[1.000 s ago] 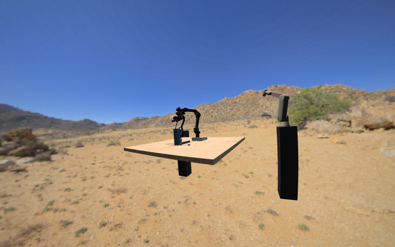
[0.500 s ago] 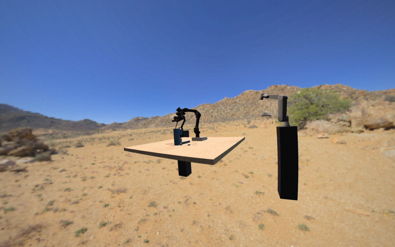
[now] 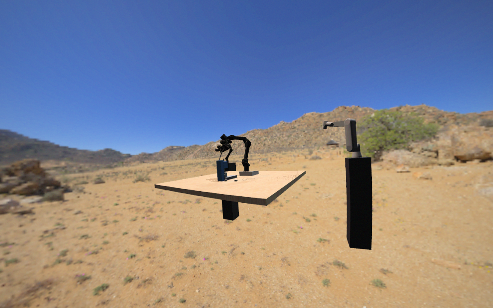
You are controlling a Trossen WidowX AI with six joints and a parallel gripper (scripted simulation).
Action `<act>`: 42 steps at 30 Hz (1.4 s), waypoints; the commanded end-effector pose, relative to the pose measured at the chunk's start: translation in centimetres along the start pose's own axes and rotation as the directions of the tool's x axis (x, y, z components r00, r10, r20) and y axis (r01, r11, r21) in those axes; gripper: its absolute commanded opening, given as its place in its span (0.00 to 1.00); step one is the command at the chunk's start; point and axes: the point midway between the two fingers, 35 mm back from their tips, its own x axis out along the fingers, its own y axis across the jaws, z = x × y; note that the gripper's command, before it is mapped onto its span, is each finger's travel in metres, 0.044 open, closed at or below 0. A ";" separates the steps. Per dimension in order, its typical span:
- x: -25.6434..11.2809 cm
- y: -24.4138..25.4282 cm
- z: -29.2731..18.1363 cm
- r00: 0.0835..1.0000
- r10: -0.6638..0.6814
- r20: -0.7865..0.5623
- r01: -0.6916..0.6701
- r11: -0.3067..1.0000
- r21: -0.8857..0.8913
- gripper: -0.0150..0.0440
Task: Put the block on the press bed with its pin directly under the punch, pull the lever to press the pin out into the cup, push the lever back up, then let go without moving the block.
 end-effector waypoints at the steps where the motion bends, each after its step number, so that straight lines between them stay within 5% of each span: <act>1: -0.1 0.0 -0.7 1.000 -0.002 -0.013 0.002 1.000 0.003 0.25; 42: -0.4 0.0 -2.6 1.000 -0.002 -0.014 0.002 1.000 0.003 0.25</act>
